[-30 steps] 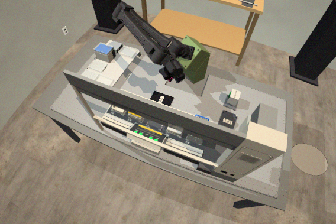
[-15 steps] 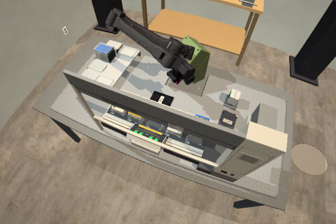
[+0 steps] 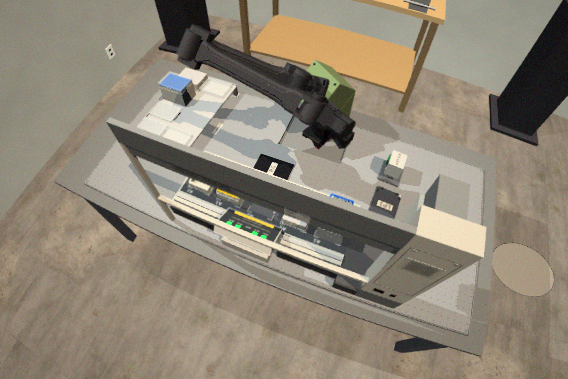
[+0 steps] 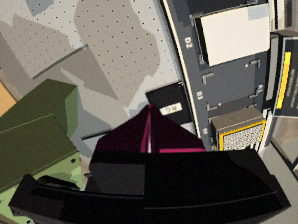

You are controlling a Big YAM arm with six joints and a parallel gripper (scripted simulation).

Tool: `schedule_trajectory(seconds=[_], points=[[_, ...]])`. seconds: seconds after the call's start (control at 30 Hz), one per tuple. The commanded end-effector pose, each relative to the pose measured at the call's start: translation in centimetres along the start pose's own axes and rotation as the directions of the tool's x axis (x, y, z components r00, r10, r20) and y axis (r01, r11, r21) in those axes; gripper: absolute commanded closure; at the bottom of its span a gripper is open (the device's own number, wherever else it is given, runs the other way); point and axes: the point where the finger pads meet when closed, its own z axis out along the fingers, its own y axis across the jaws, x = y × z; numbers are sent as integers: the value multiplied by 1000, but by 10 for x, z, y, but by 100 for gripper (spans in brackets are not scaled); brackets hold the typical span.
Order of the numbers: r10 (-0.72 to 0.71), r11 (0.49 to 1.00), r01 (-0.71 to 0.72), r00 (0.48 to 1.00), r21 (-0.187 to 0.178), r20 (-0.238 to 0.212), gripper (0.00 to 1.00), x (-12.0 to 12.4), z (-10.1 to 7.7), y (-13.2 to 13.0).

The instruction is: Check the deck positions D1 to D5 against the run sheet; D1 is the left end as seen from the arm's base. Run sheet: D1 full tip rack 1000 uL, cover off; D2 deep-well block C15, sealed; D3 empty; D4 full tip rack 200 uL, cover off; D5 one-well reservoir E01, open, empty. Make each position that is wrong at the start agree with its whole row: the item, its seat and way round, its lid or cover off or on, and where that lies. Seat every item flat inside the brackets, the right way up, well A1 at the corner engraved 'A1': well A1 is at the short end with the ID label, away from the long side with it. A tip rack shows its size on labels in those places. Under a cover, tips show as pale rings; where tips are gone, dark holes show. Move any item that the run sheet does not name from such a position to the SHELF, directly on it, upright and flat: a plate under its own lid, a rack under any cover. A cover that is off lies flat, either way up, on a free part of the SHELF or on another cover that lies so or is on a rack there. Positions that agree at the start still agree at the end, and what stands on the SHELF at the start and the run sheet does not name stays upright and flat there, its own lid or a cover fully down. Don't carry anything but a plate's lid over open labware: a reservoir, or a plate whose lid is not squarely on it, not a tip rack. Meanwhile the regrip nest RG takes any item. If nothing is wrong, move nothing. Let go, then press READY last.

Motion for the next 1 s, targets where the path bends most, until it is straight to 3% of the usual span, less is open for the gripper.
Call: schedule_trajectory(seconds=[0.0,0.03,0.1,0.13,0.43,0.8,0.87,0.93,0.97], points=[[49,999,-49,998,2,38,100,-17,-8,-7],[45,999,-45,999,-1,16,100,-2,0,-1],[38,999,-38,999,-1,10,100,0,0,-1],[2,1000,-2,999,4,45,100,-23,-10,-4],[-176,984,176,983,9,45,100,-66,-11,15],[-156,988,156,987,8,47,100,-109,-11,33],[-156,988,156,987,9,47,100,-110,-11,34],[-178,984,178,984,-2,-2,100,-90,3,38],[-171,985,171,985,-2,3,100,-89,0,34]])
